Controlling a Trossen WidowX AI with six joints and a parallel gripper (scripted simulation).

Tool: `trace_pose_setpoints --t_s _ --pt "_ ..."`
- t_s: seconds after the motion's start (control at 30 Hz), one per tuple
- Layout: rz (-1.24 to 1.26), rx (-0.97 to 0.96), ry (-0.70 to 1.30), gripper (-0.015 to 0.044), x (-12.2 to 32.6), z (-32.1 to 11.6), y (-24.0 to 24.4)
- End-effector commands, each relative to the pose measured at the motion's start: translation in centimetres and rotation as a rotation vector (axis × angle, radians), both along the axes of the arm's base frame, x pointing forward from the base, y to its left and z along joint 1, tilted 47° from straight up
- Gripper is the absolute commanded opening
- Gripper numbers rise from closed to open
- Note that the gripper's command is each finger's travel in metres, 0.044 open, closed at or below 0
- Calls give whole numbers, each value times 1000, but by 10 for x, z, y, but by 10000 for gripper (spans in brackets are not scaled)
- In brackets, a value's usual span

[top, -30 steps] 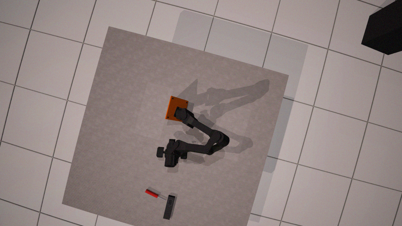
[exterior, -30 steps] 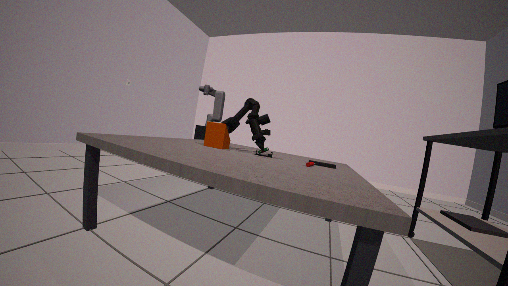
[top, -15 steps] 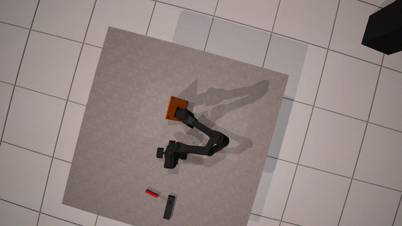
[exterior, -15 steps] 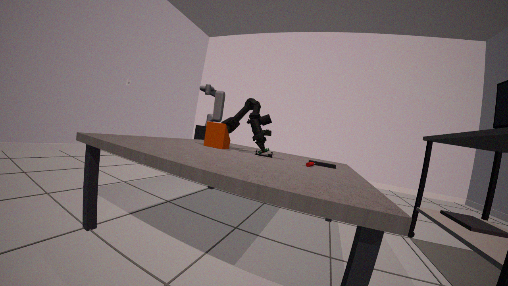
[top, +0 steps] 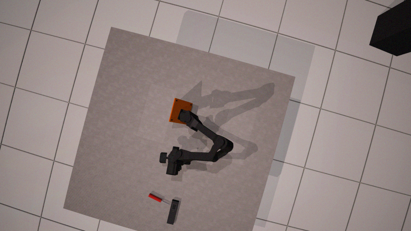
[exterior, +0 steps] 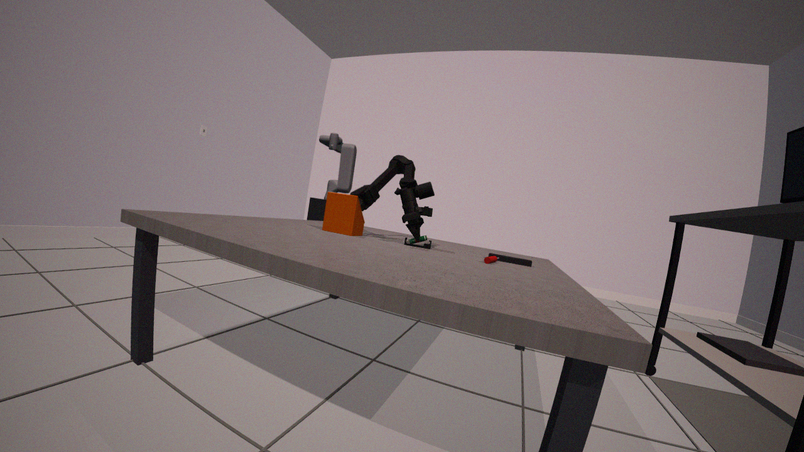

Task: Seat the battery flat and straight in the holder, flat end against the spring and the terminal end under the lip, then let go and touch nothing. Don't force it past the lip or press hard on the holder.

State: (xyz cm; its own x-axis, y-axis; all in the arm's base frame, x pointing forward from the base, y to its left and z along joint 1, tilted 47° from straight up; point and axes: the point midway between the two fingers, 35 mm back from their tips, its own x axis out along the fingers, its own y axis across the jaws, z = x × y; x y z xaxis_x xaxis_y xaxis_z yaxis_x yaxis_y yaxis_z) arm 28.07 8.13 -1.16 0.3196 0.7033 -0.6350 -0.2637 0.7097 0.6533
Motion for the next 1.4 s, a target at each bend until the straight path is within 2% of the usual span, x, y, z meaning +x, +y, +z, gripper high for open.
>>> trace_pose_setpoints --t_s 0.0,1.37 --pt "14 -23 32 61 -2 -6 -1" --pt "184 -96 172 61 3 -7 7"
